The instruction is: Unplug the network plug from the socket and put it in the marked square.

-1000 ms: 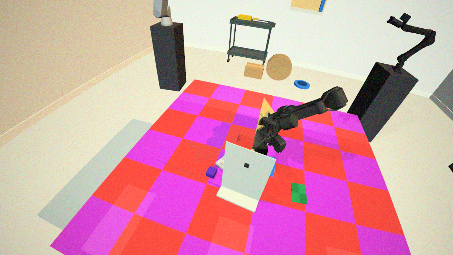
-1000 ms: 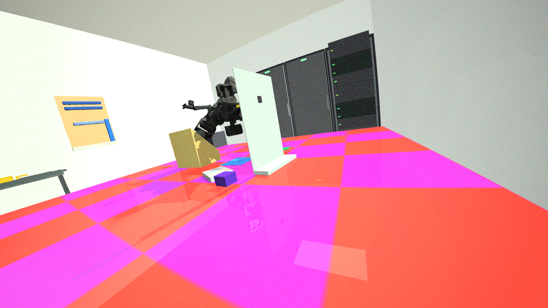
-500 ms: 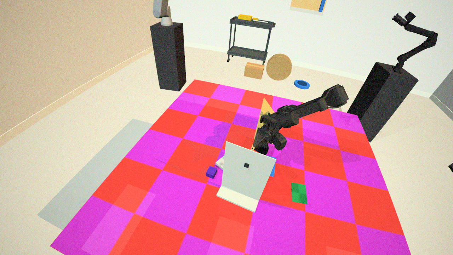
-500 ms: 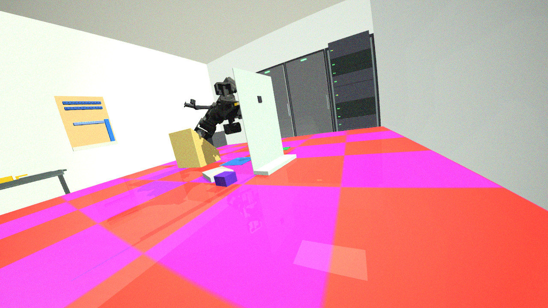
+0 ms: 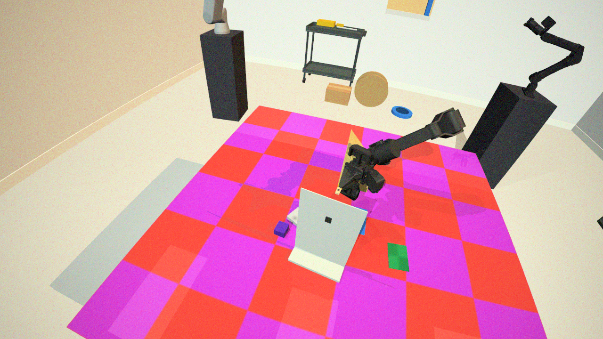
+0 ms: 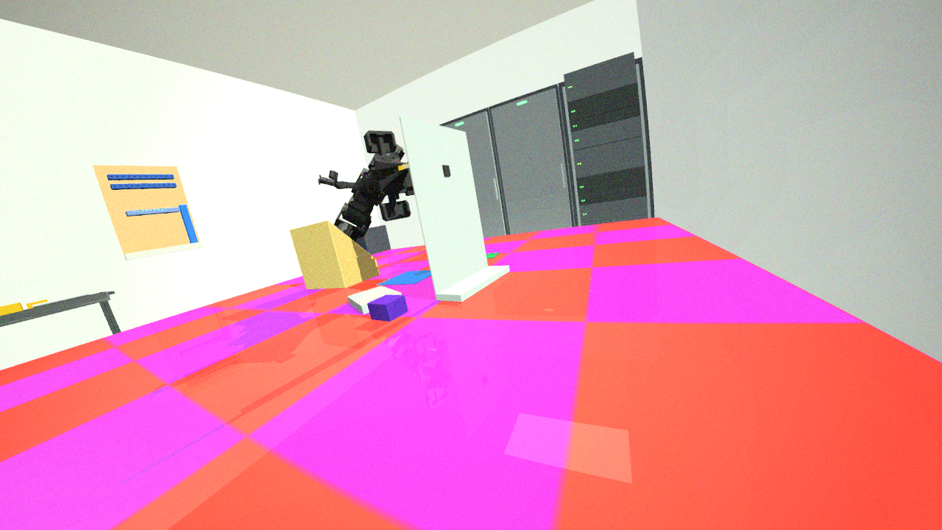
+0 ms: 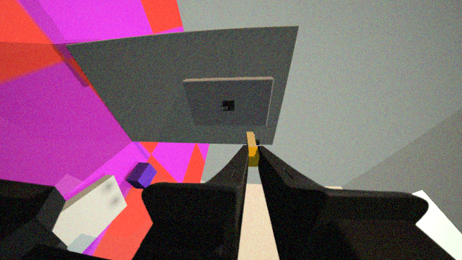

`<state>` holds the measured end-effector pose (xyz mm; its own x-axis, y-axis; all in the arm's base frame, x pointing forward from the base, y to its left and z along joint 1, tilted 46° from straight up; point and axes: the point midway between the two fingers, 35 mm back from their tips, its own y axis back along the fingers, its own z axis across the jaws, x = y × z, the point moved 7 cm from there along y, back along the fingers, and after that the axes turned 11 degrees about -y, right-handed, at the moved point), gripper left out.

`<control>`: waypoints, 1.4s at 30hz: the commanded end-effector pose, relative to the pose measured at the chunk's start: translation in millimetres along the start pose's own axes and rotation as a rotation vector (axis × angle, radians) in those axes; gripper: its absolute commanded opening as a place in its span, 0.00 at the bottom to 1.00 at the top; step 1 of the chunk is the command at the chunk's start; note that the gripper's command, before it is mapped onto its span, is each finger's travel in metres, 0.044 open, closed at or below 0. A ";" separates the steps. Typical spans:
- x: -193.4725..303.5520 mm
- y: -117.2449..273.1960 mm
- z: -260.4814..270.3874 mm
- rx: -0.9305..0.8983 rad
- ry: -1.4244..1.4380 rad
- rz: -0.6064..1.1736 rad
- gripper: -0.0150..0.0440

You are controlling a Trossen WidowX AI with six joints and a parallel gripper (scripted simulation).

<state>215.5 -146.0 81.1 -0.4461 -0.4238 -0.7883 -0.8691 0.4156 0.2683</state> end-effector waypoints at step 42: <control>-12.0 11.9 23.1 -0.384 -0.121 0.198 0.25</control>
<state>213.3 -124.2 81.0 -0.5833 -0.2821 -0.7617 -0.8121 0.1860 0.5531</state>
